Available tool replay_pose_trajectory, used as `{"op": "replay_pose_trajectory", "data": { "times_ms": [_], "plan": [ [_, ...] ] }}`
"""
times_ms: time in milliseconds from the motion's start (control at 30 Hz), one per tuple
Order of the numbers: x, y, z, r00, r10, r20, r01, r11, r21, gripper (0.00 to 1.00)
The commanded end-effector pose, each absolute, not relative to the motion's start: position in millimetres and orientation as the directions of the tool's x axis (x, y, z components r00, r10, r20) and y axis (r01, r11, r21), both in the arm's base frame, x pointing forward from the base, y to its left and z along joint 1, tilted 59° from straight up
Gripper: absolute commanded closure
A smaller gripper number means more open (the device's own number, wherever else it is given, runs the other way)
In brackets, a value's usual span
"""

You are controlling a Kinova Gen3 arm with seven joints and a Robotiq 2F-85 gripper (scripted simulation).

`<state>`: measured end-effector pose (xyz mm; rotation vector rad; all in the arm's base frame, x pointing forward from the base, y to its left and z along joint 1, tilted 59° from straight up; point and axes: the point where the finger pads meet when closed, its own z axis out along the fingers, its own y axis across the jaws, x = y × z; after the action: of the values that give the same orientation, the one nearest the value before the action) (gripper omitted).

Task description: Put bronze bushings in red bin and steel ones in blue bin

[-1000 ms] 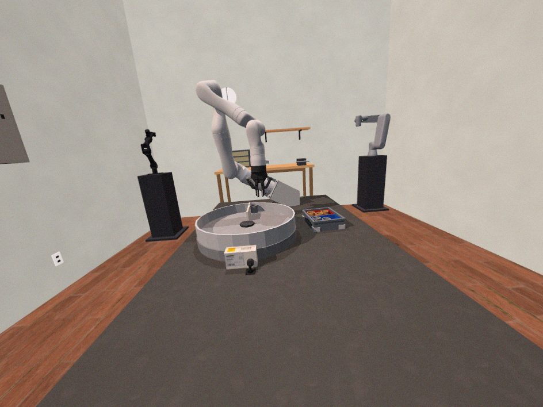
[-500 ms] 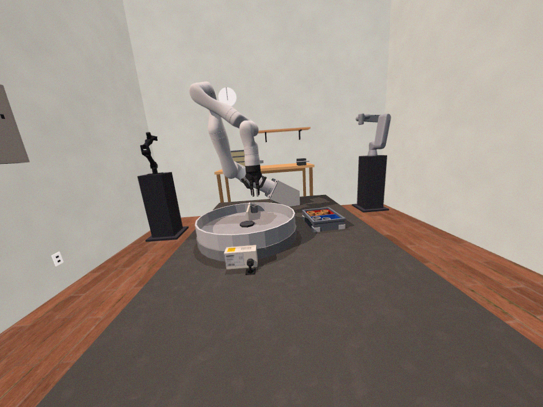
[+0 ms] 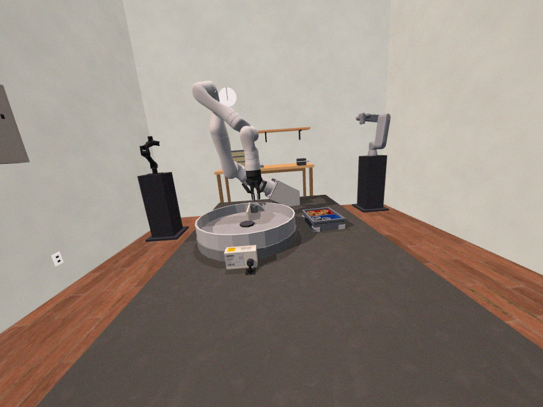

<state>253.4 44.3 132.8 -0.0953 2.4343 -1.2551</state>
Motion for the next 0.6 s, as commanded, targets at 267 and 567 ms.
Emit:
{"op": "replay_pose_trajectory", "data": {
  "times_ms": [267, 567],
  "plan": [
    [259, 29, 125, -0.92, -0.234, -0.314, 0.124, 0.587, -0.8, 0.82],
    [259, 29, 125, -0.92, -0.234, -0.314, 0.124, 0.587, -0.8, 0.82]
  ]
}}
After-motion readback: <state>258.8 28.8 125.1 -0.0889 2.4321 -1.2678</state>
